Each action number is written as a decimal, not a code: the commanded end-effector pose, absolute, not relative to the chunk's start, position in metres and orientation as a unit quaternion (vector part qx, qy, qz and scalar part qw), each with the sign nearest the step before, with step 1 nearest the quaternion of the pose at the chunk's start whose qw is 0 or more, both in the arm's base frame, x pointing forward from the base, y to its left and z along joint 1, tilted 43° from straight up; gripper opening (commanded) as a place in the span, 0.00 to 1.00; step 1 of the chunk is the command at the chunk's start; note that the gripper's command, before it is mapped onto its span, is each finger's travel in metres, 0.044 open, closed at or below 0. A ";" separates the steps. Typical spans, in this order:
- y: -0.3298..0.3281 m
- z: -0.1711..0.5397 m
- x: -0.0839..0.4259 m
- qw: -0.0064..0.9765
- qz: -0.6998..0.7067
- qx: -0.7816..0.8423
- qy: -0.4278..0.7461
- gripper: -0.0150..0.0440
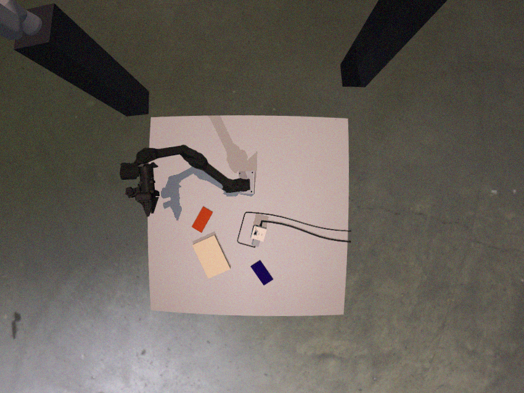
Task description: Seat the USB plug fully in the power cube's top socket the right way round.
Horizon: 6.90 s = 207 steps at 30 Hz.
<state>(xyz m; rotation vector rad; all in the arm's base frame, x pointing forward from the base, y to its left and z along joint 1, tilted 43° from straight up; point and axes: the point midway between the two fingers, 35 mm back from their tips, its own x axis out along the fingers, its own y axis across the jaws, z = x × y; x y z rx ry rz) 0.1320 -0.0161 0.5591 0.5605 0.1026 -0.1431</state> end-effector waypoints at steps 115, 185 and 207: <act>0.068 0.015 0.294 0.571 -0.705 0.377 0.187 0.25; 0.084 0.035 0.295 0.657 -0.621 0.191 0.383 0.25; 0.084 0.035 0.295 0.684 -0.486 -0.003 0.544 0.25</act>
